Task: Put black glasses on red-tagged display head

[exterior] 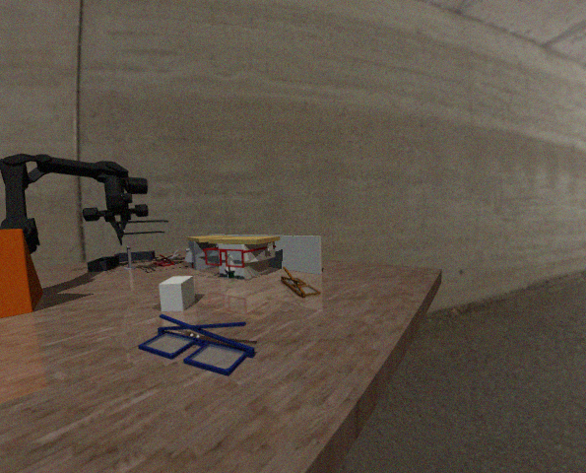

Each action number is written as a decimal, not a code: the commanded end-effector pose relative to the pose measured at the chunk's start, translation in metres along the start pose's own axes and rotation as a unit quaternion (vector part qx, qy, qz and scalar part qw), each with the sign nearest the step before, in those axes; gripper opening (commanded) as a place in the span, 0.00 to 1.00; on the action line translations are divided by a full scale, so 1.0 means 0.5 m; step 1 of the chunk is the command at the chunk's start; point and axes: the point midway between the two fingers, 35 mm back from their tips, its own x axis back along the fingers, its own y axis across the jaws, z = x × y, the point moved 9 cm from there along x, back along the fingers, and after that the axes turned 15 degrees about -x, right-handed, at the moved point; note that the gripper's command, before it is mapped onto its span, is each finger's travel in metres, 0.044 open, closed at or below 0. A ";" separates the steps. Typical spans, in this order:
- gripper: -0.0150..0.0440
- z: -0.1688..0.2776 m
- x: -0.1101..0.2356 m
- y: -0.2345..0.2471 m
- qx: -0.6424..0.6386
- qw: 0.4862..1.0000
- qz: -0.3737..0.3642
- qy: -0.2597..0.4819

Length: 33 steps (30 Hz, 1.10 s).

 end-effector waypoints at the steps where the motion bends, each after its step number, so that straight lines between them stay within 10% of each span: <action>1: 0.25 -0.026 -0.013 0.026 0.004 0.999 0.027 0.022; 33: 0.25 -0.105 -0.068 0.081 0.015 0.991 0.038 0.125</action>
